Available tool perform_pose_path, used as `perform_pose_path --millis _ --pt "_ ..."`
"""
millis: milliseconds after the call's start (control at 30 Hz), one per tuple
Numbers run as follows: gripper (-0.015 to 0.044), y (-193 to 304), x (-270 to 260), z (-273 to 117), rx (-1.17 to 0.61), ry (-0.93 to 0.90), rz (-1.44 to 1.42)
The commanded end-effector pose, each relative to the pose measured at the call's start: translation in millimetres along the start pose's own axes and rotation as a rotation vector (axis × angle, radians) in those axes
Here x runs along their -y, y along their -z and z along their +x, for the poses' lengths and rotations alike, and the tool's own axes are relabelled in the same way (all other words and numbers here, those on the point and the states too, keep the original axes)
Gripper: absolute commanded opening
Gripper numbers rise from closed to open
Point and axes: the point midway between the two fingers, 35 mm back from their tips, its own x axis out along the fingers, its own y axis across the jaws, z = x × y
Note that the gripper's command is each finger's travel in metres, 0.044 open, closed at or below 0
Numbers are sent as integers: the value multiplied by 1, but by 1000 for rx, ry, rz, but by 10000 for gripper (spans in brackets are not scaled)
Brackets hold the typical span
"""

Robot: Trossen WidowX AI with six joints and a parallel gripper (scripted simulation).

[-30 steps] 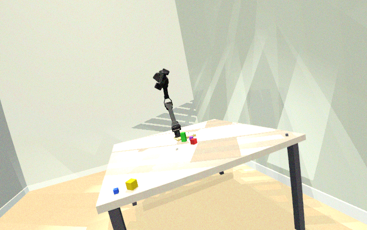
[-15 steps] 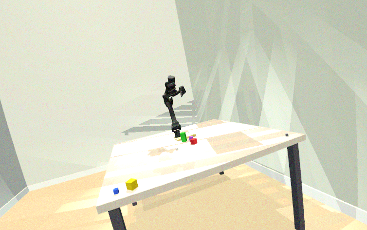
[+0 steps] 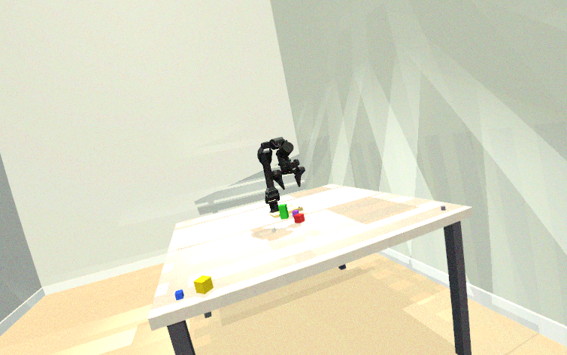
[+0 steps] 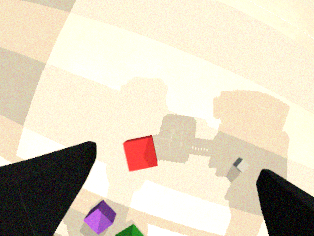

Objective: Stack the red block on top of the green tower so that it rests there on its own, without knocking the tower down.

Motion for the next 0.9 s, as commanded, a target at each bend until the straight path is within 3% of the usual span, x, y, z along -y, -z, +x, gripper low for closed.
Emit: perform_pose_path --millis 0,167,567,867 --pt "440 21 -20 38 -172 -70 -170" --pt "440 43 -35 66 -321 -152 -335" --pt "440 45 -30 67 -327 -155 -340" --pt "440 62 -34 113 -327 -154 -340"
